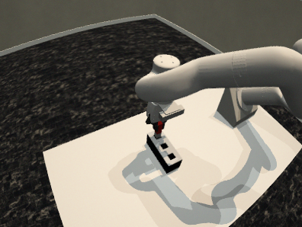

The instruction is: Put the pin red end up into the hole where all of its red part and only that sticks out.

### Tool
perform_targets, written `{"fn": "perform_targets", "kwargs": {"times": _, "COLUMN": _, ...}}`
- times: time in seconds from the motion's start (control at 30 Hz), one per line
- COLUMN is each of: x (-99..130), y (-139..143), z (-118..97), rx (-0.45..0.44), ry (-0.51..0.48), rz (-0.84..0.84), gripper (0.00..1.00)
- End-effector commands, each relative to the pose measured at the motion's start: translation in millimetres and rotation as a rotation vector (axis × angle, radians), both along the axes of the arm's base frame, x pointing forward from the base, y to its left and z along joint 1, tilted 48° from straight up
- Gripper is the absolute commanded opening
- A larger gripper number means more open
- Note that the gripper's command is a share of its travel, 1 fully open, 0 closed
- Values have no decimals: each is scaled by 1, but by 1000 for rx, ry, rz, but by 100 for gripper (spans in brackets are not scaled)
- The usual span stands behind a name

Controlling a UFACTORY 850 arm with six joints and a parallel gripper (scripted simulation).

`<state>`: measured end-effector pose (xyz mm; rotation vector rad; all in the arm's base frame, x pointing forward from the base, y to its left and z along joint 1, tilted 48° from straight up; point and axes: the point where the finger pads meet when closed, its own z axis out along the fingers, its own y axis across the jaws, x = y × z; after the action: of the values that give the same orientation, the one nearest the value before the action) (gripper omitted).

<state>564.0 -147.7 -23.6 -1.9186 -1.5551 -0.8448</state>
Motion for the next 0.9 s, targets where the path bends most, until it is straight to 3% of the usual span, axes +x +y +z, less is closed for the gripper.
{"fn": "perform_targets", "kwargs": {"times": 0.0, "x": 1, "y": -1, "z": 1, "rx": -1, "ry": -1, "rz": -1, "gripper": 0}}
{"fn": "perform_targets", "kwargs": {"times": 0.87, "x": 0, "y": 2, "z": -2, "rx": -1, "ry": -1, "rz": -1, "gripper": 0}}
